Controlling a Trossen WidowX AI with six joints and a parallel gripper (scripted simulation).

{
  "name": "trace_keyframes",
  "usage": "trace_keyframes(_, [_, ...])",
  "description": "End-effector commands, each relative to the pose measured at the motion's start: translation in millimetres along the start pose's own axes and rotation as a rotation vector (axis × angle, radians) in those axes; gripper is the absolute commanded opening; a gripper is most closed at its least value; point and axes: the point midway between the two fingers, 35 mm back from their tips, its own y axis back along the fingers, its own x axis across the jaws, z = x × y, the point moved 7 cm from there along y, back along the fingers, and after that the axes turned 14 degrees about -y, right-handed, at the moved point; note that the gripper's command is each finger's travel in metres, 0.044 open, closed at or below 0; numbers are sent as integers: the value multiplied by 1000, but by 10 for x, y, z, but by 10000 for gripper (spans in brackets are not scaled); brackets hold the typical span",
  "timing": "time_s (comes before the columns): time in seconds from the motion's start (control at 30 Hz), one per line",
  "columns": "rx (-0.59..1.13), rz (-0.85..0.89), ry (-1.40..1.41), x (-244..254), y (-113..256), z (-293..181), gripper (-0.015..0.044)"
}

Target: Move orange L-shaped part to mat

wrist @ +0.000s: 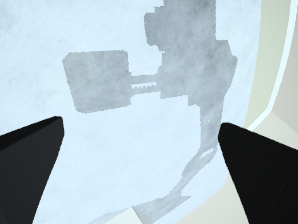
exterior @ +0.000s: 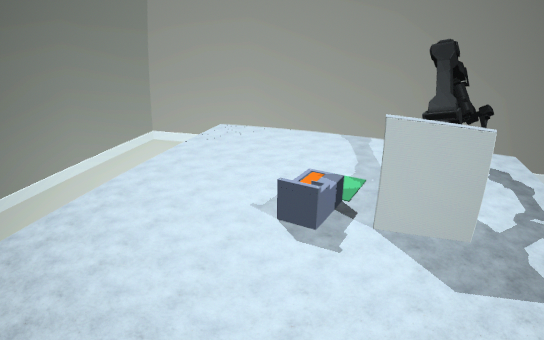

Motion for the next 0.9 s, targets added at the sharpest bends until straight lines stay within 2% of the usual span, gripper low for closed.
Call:
trace_keyframes(0.0, [0,1,1,12,-1,-4,374])
trace_keyframes(0.23, [3,38,85,353,-6,-167,190])
trace_keyframes(0.27, [3,50,112,467,-5,-230,180])
trace_keyframes(0.43, [-1,121,280,1131,45,-716,180])
trace_keyframes(0.5, [-27,151,251,1128,223,-806,180])
trace_keyframes(0.6, [-7,175,321,1398,199,-1096,180])
trace_keyframes(0.87, [40,182,621,2177,117,-2400,180])
